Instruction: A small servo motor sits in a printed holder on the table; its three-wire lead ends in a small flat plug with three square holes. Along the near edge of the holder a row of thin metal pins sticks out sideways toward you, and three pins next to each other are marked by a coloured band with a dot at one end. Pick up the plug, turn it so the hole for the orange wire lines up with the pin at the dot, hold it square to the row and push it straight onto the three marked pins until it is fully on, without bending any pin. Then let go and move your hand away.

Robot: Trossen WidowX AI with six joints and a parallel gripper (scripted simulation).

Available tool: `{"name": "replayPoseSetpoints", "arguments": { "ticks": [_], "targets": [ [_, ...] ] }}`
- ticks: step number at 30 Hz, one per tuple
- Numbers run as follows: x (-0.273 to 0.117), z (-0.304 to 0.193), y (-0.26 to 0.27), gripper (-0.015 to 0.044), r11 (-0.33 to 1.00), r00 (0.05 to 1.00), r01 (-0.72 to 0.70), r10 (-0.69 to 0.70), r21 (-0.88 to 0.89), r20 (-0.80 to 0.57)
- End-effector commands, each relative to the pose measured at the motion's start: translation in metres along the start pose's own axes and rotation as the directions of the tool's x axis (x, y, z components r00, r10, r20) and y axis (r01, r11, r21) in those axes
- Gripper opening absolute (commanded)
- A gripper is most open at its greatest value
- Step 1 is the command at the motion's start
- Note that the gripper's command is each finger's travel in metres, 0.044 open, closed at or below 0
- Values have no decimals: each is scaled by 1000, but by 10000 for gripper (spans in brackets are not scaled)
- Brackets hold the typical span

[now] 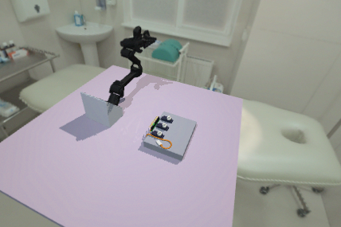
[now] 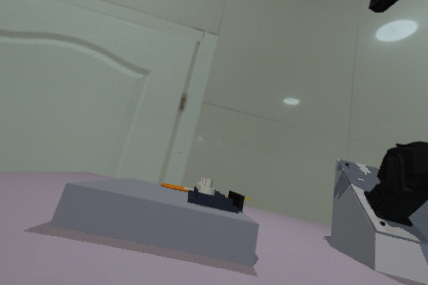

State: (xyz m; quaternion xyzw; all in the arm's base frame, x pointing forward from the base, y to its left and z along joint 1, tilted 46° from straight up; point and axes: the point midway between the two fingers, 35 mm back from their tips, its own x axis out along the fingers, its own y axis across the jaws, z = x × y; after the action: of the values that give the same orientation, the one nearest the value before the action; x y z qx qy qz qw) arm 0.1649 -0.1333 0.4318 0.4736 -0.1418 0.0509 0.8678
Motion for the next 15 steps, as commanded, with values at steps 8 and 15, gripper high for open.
{"name": "replayPoseSetpoints", "arguments": {
  "ticks": [8,15],
  "targets": [
    [23,-5,0,115,992,996,-88,90,-88,24],
    [38,-12,-2,115,983,992,-115,122,-146,39]
  ]
}}
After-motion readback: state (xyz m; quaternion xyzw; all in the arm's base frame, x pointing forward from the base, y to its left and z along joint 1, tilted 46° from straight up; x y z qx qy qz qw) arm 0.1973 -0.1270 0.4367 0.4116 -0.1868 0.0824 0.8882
